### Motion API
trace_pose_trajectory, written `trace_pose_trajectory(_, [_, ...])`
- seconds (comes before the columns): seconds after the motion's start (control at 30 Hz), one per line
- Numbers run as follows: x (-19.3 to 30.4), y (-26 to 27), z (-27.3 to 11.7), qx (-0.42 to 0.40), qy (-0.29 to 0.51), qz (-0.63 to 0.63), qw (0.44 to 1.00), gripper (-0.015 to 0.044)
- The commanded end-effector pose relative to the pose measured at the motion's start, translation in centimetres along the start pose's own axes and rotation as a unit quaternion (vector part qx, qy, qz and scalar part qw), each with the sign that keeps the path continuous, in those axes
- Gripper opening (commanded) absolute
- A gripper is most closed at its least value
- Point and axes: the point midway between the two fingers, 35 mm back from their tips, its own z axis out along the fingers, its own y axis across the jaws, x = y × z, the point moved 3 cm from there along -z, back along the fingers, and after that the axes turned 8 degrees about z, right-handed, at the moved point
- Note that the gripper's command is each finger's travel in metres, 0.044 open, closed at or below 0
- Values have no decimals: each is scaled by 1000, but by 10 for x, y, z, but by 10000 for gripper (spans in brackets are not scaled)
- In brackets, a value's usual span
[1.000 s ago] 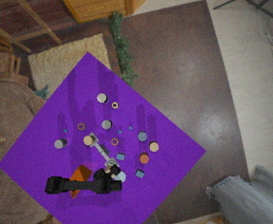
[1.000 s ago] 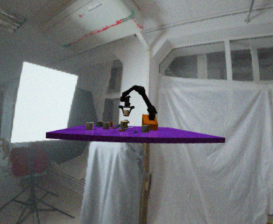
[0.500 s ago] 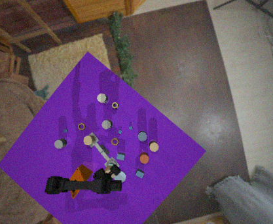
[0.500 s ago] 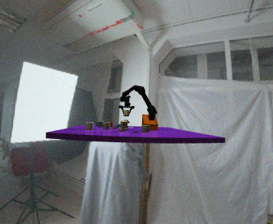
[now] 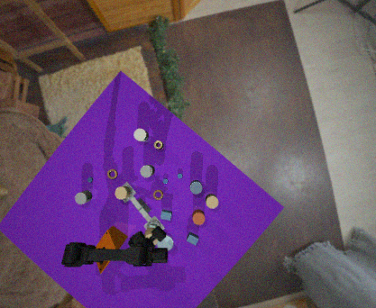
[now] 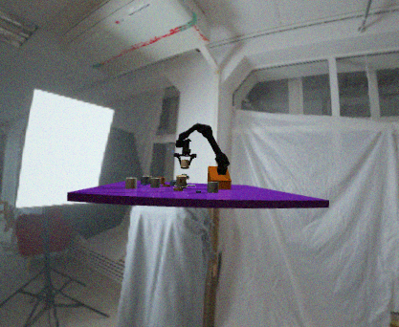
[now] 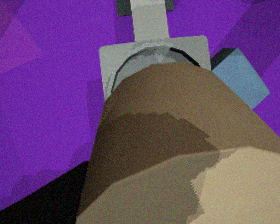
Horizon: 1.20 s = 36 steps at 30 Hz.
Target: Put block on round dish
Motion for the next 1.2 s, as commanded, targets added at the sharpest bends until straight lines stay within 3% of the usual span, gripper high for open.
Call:
trace_pose_trajectory(0.0, [2, 0, 1, 0, 0, 1, 1000, 0])
trace_pose_trajectory(0.73, [153, 76, 54, 6, 15, 1, 1000, 0])
trace_pose_trajectory(1.17, [193, 117, 89, 3, 11, -2, 1000, 0])
